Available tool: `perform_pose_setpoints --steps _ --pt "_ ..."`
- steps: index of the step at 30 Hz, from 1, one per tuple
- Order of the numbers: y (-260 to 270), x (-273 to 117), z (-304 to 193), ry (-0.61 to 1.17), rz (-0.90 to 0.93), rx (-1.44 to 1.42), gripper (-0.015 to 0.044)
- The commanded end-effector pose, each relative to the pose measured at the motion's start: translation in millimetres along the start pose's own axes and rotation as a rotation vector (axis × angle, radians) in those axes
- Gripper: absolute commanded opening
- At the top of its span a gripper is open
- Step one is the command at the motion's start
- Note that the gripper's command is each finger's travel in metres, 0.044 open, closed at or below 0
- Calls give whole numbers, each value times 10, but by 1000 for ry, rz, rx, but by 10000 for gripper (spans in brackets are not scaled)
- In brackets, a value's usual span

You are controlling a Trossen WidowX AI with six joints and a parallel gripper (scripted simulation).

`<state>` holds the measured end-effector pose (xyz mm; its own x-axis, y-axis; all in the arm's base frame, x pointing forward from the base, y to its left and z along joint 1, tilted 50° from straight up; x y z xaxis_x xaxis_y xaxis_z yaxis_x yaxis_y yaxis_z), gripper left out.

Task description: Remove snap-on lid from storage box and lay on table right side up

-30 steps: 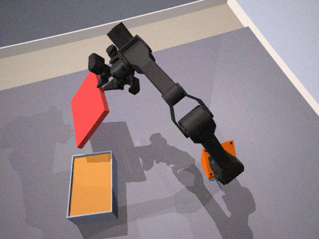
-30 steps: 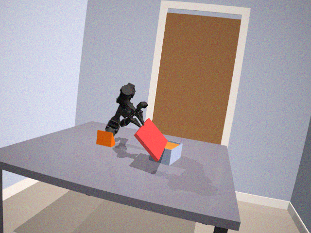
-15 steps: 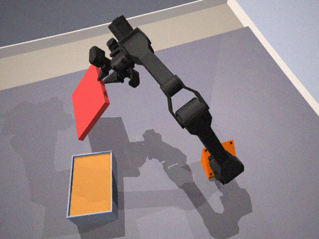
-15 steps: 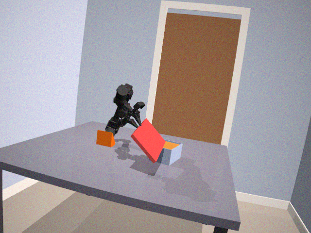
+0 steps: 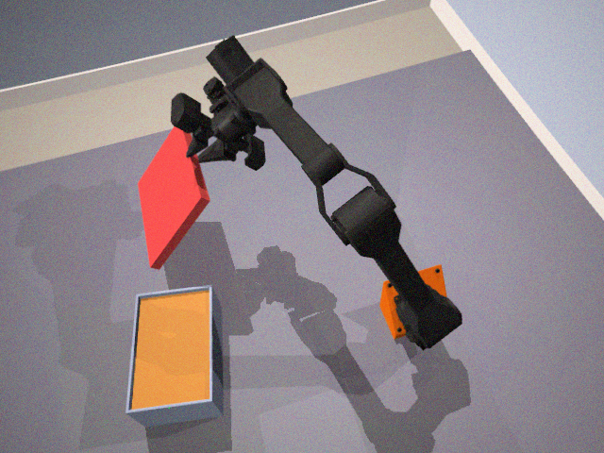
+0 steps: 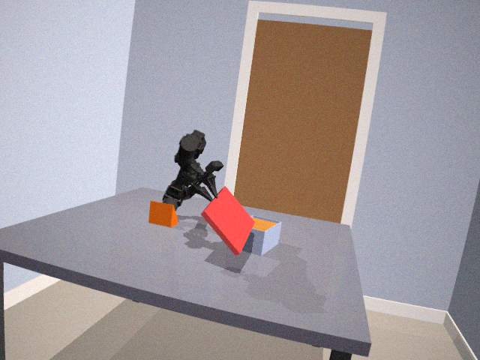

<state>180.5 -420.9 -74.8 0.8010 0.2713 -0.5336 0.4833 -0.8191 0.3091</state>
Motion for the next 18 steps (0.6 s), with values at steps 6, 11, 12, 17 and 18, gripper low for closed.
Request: perform_pose_setpoints --steps 6,11,12,17,18 --pt "-46 34 -15 2 7 -1 0" --pt "-76 60 -10 2 7 -1 0" --pt "-82 66 -9 2 7 -1 0" --pt "-112 92 -5 2 7 -1 0" --pt "-118 97 -4 2 7 -1 0"
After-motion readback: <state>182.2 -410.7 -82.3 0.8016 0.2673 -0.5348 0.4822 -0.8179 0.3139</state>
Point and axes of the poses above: the point midway between the two fingers, 35 mm back from their tips, its own x axis out along the fingers, its own y axis across the jaws, z = x × y, the point moved 7 cm from there along -x, back along the fingers, and after that the axes turned 9 degrees about x, right-handed, at the moved point
